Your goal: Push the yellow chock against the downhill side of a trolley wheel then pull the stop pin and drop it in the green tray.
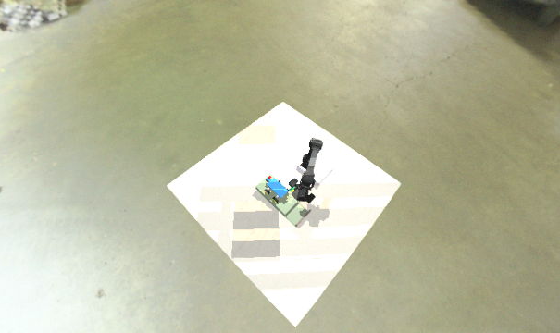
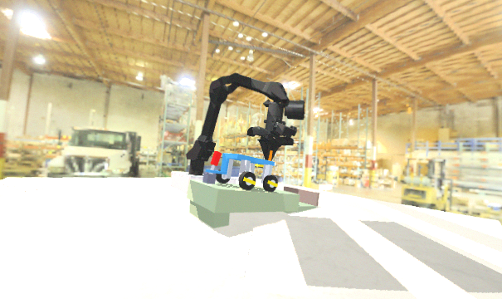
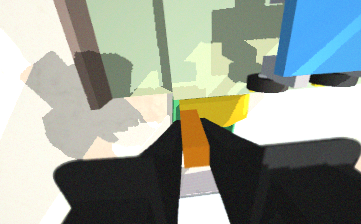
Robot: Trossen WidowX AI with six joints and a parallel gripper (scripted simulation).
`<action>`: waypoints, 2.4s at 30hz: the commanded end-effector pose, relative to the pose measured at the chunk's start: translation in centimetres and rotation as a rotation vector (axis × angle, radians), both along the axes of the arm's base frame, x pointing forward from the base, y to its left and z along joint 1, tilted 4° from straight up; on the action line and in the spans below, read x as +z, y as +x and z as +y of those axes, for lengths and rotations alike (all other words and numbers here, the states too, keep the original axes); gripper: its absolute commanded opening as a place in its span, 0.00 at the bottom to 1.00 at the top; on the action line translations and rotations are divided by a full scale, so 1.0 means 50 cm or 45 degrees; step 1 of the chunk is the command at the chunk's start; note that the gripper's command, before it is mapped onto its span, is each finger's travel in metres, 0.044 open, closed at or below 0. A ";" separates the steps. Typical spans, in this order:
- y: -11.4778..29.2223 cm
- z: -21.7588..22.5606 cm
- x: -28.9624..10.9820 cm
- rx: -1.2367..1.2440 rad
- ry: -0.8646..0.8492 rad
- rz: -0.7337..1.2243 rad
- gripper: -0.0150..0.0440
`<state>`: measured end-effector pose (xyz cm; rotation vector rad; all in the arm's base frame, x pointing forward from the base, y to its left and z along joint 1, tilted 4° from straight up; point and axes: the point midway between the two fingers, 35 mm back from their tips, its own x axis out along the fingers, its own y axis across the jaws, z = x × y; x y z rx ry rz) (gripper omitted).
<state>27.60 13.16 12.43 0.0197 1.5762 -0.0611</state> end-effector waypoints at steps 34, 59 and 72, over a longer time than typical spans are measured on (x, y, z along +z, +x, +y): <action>0.017 -0.008 -0.126 0.005 -0.004 -0.012 0.25; 0.013 -0.048 -0.127 0.005 -0.007 -0.011 0.25; 0.011 -0.068 -0.127 0.005 -0.008 -0.011 0.25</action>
